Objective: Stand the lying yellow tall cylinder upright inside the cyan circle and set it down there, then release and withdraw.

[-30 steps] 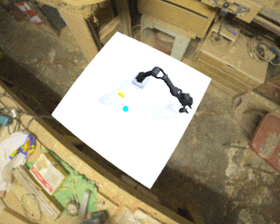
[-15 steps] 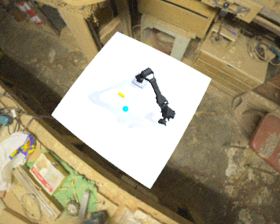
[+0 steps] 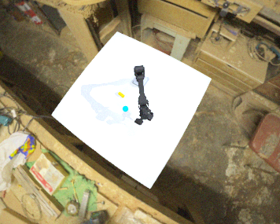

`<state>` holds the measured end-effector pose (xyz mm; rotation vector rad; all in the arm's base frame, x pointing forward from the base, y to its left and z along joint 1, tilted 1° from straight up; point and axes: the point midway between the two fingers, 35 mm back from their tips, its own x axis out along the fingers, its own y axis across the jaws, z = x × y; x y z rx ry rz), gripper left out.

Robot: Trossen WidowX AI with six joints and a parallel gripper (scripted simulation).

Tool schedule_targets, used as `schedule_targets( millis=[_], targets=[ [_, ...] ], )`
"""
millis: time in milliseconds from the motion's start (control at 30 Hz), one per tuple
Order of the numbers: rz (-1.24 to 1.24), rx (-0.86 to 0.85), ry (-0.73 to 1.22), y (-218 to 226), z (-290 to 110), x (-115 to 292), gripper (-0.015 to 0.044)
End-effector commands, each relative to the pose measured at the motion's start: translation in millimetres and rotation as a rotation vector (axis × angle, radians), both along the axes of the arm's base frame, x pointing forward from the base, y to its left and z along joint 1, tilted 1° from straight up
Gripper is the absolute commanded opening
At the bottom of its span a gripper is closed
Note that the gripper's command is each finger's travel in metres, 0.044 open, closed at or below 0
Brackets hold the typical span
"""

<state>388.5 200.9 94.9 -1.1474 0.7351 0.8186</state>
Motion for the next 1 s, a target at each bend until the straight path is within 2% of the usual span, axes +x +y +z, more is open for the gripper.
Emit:
schedule_targets(
  millis=[0,267,533,767,967],
  targets=[
    [-0.022,-0.061,0.046,-49,4,-1,0.0309],
    [-0.074,-0.160,0.178,-147,9,-21,0.0309],
    [-0.113,-0.202,0.327,-227,17,-66,0.0309],
    [-0.136,-0.189,0.458,-278,25,-120,0.0309],
    [-0.147,-0.156,0.538,-299,32,-158,0.0309]
  ],
)
